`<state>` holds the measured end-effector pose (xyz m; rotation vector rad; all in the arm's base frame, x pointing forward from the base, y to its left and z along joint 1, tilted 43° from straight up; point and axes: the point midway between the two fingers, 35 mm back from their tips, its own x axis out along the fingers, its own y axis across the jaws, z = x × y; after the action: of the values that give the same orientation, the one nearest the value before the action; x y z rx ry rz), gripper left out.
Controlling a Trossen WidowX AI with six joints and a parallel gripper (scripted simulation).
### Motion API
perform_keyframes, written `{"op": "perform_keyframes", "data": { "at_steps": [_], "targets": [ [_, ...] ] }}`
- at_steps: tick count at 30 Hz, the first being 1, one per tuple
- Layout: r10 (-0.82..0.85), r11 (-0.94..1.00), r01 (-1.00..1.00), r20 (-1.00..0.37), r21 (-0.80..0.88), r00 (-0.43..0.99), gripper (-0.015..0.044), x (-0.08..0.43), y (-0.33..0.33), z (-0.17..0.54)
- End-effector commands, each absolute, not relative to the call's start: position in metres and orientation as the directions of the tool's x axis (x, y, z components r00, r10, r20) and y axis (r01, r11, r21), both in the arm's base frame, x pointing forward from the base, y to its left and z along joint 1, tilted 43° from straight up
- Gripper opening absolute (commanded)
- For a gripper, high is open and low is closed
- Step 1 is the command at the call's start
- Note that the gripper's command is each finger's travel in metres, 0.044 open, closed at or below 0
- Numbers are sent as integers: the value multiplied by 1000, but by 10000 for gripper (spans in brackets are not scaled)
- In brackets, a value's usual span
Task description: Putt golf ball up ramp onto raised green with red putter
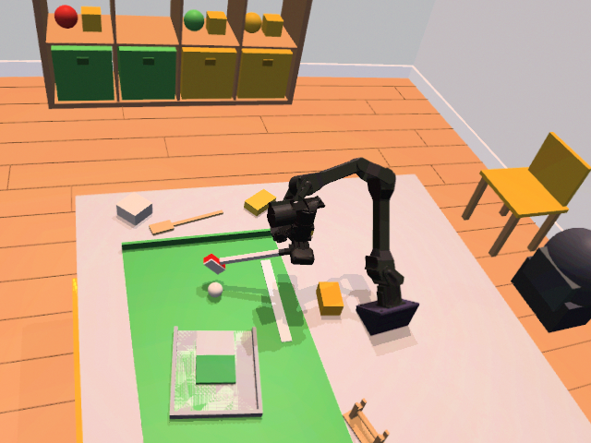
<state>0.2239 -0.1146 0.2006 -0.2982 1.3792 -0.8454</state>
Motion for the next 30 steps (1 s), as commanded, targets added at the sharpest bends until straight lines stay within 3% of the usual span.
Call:
{"op": "perform_keyframes", "data": {
  "at_steps": [1, 30],
  "targets": [
    [-681, 678, 349, -731, -647, -32, 0, 223, -120, 197],
    [-680, 677, 352, -732, -646, -34, 0, 222, -138, 177]
  ]
}}
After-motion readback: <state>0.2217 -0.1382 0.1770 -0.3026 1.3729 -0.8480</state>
